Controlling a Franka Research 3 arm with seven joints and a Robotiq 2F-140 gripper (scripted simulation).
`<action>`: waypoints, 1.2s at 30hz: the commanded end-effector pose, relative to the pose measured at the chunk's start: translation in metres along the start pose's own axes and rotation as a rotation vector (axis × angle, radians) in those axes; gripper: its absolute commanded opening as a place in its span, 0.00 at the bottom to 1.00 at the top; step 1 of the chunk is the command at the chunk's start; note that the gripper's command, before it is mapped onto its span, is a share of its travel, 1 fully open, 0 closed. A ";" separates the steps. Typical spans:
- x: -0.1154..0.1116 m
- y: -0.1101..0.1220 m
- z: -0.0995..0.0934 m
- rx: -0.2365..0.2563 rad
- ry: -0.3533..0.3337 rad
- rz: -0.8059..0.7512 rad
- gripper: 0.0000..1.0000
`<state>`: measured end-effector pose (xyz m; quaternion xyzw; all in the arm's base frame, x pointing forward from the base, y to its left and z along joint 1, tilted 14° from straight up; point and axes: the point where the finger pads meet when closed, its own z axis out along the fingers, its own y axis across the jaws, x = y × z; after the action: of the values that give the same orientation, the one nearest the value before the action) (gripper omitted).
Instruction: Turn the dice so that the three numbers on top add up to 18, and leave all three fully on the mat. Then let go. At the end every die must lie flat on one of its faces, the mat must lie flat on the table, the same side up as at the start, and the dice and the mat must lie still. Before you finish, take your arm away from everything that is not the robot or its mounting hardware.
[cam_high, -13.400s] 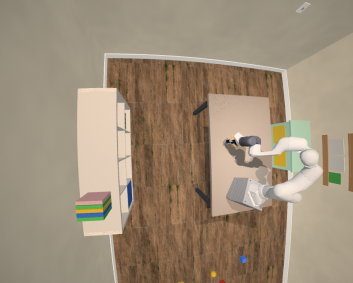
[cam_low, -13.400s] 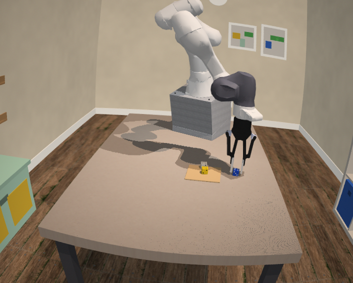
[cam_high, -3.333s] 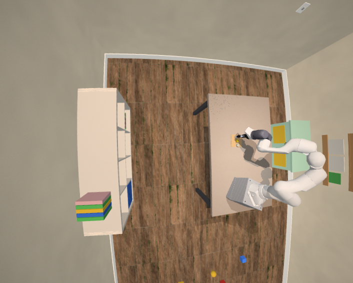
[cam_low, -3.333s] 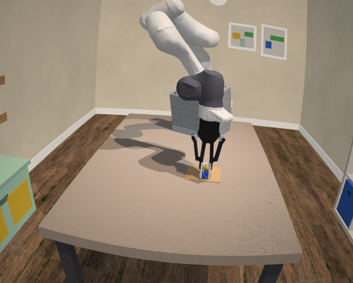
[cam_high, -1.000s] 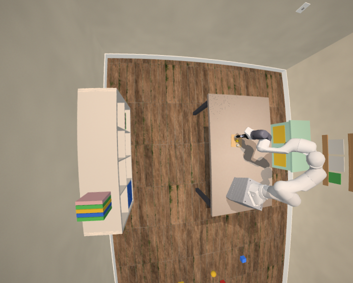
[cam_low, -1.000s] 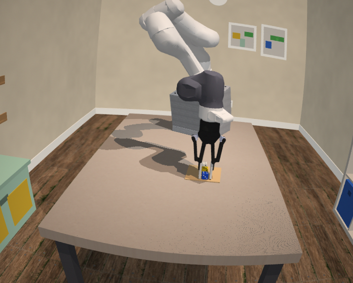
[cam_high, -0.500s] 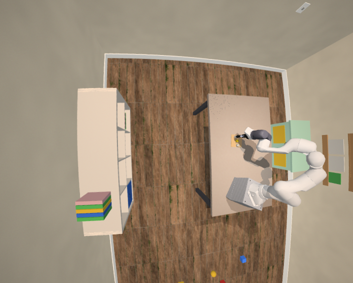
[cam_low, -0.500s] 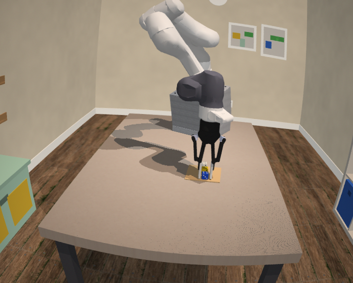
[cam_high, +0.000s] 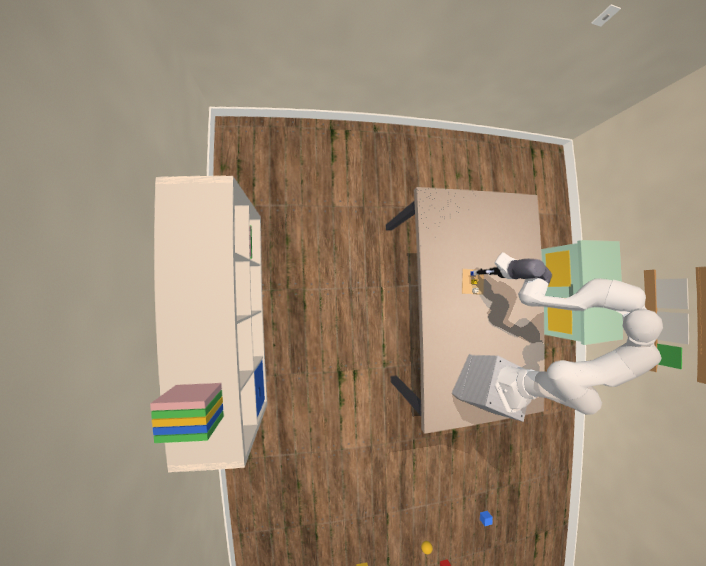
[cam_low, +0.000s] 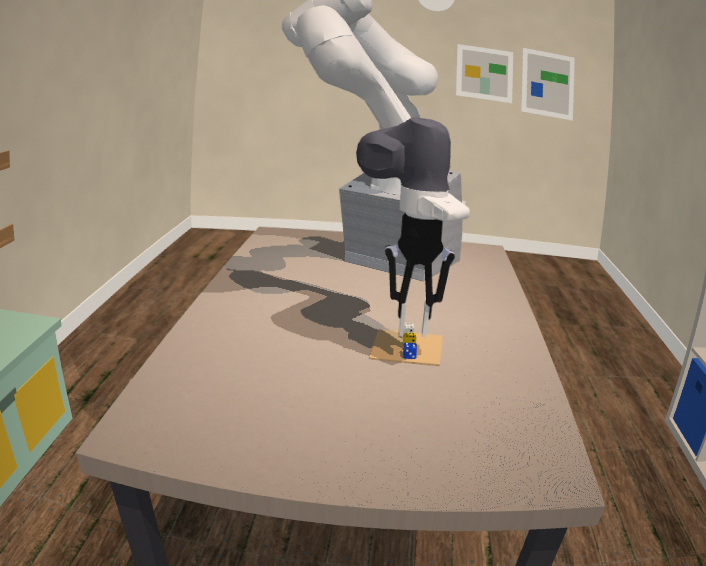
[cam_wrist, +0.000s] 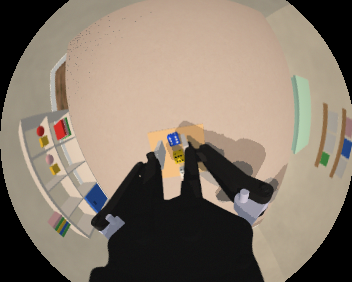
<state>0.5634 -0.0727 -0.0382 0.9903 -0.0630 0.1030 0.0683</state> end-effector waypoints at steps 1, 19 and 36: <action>-0.001 0.001 -0.020 0.002 -0.008 -0.015 0.25; -0.001 0.001 -0.043 0.002 -0.008 -0.015 1.00; -0.001 0.001 -0.043 0.002 -0.008 -0.015 1.00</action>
<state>0.5550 -0.0665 0.0033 0.9910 -0.0580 0.1001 0.0667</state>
